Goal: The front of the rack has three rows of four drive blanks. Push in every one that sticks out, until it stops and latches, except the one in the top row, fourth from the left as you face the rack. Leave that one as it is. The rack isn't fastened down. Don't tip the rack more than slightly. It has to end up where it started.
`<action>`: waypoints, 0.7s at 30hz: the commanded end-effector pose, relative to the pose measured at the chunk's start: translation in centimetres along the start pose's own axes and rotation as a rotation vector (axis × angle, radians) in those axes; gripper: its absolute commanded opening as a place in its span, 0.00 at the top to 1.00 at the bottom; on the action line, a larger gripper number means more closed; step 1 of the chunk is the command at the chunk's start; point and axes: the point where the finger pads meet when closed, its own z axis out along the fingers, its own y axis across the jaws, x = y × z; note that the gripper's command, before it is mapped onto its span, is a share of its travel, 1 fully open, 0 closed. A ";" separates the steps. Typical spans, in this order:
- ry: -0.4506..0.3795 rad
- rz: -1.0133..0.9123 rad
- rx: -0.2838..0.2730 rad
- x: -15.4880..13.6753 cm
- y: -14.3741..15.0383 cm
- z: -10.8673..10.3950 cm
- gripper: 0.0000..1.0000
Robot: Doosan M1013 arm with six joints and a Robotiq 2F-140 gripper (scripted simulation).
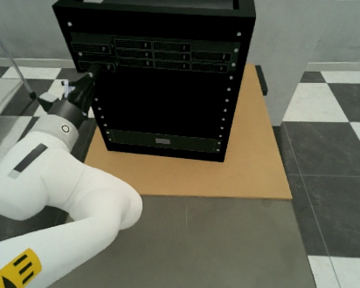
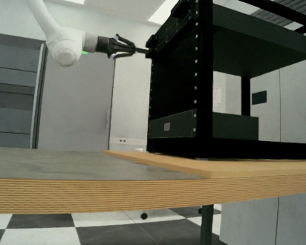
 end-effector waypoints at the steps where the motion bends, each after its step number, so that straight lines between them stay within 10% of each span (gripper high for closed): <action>1: 0.000 0.004 -0.001 0.0 0.2 0.5 0.90; 21: 0.000 0.004 -0.001 0.1 0.3 1.5 0.90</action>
